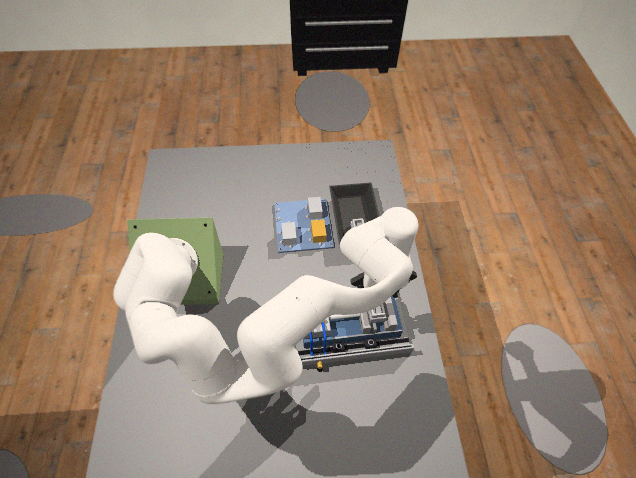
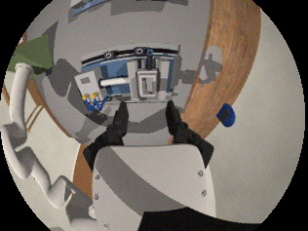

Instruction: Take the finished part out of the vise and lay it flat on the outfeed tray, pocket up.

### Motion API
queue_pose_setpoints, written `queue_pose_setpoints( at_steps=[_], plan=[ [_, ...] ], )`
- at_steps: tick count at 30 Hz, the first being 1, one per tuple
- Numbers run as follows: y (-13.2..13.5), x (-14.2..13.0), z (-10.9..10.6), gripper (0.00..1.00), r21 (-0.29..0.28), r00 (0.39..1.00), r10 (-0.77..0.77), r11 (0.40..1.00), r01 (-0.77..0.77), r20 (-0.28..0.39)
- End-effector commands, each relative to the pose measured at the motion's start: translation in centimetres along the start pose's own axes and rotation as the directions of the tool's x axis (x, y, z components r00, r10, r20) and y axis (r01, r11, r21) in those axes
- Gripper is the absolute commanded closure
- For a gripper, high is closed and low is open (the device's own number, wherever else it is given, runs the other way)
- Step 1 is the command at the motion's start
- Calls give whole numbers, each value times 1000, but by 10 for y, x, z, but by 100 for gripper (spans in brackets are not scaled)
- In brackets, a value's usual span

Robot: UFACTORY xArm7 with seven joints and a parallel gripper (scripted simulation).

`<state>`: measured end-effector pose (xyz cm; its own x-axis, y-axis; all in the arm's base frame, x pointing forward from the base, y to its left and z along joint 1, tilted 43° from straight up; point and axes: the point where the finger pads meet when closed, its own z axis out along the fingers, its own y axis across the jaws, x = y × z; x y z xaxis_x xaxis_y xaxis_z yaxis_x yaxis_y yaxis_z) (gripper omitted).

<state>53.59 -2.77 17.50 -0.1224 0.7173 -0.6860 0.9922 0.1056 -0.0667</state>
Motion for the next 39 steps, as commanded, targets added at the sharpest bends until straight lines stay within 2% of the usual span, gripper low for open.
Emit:
queue_pose_setpoints(
  at_steps=[1, 26, 39],
  plan=[
    [1, 0, -3, 31, -5, 1000, 0, 1000, 0, -1],
    [1, 1, 7, 31, -5, 1000, 0, 1000, 0, -1],
    [1, 1, 30, 31, -5, 1000, 0, 1000, 0, -1]
  ],
)
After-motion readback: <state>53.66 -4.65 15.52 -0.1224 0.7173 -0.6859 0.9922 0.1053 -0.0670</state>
